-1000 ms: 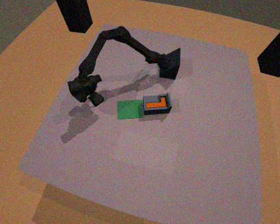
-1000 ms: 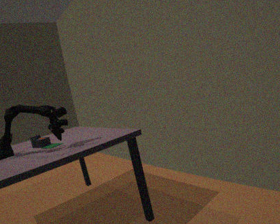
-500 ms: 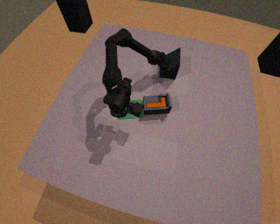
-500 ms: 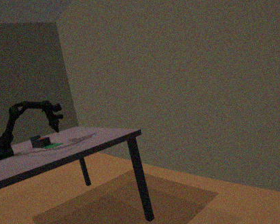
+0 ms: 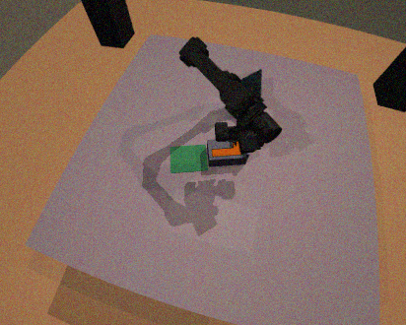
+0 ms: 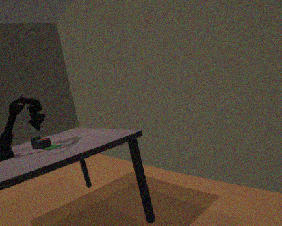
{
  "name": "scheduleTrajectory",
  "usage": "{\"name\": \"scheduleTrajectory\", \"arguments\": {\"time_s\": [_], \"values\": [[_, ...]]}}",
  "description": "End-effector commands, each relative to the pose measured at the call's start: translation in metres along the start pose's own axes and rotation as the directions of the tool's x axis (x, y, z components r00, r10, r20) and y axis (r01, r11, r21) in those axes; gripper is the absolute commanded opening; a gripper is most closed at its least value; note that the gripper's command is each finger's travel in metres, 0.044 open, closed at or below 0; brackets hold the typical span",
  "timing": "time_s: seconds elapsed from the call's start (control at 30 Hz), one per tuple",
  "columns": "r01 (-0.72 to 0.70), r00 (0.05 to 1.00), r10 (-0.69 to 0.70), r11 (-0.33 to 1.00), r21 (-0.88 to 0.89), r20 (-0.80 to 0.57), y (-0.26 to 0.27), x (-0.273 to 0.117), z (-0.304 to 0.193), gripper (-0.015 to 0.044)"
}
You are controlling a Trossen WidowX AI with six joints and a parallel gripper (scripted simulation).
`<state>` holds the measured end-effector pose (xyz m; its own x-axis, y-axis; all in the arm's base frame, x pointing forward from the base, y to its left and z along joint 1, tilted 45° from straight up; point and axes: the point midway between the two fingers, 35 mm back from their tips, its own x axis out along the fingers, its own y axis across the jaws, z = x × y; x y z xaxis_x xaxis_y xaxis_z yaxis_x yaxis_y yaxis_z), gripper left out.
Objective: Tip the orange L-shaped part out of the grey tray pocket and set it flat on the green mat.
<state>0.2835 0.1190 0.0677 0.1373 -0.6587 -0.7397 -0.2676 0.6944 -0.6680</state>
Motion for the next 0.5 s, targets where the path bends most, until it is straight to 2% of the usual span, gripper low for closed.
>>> {"name": "scheduleTrajectory", "arguments": {"time_s": [0.0,0.2,0.4,0.47], "values": [[0.021,0.998,-0.024,0.998,-0.060,-0.049,0.029,-0.005,-0.026,0.0180],[0.021,0.999,-0.024,0.998,-0.060,-0.049,0.029,0.002,-0.025,0.0180],[0.023,0.999,-0.025,0.998,-0.059,-0.048,0.027,0.060,-0.028,0.0180],[0.024,0.998,-0.027,0.998,-0.059,-0.049,0.026,0.069,-0.029,0.0180]]}}
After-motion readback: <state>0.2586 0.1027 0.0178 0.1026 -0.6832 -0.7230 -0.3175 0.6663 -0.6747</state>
